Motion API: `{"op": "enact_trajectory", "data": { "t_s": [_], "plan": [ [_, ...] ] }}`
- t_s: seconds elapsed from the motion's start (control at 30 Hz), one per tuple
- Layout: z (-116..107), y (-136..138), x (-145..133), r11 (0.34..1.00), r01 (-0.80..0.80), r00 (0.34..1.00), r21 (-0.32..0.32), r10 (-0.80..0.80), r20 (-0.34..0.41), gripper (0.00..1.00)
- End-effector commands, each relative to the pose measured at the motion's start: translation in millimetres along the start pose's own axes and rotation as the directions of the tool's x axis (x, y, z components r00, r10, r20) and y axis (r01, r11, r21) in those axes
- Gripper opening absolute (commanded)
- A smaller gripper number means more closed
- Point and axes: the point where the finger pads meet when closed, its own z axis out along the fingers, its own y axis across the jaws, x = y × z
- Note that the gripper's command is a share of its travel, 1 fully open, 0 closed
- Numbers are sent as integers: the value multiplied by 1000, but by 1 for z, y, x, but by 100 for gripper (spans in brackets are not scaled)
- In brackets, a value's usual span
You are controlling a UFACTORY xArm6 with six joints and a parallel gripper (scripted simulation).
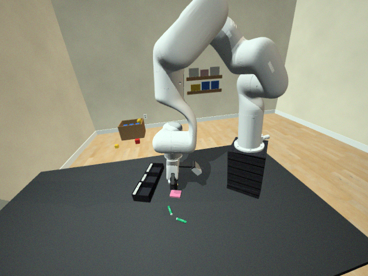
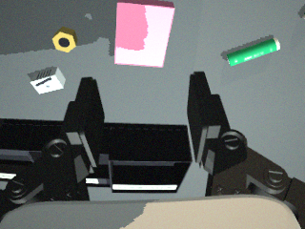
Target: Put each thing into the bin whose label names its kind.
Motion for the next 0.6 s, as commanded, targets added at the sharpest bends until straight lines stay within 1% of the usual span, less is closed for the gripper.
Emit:
{"op": "enact_trajectory", "data": {
  "t_s": [0.0, 0.03, 0.2, 0.23, 0.27, 0.33, 0.37, 0.4, 0.47, 0.5, 0.53, 0.57],
  "plan": [
    [-1, 0, -1, 990, -144, 988, 14, 144, -58, 56],
    [-1, 0, -1, 986, -167, 984, 17, 168, -67, 56],
    [-1, 0, -1, 986, -167, 983, 17, 168, -67, 56],
    [-7, 0, -2, 987, -161, 986, 16, 161, -43, 56],
    [-2, -2, -8, 993, -114, 993, 12, 114, -28, 56],
    [-1, -3, -9, 1000, -20, 1000, 6, 20, 3, 56],
    [-1, -6, -16, 1000, 21, 1000, 6, -21, 6, 56],
    [-1, -6, -16, 999, 46, 999, 6, -46, 9, 56],
    [-1, -6, -16, 999, 46, 999, 6, -46, 9, 56],
    [-1, -6, -16, 992, 130, 991, 6, -130, 12, 56],
    [-1, -6, -16, 988, 155, 988, 6, -155, 14, 56],
    [-1, -8, -22, 983, 183, 983, 7, -183, 15, 56]
  ]
}}
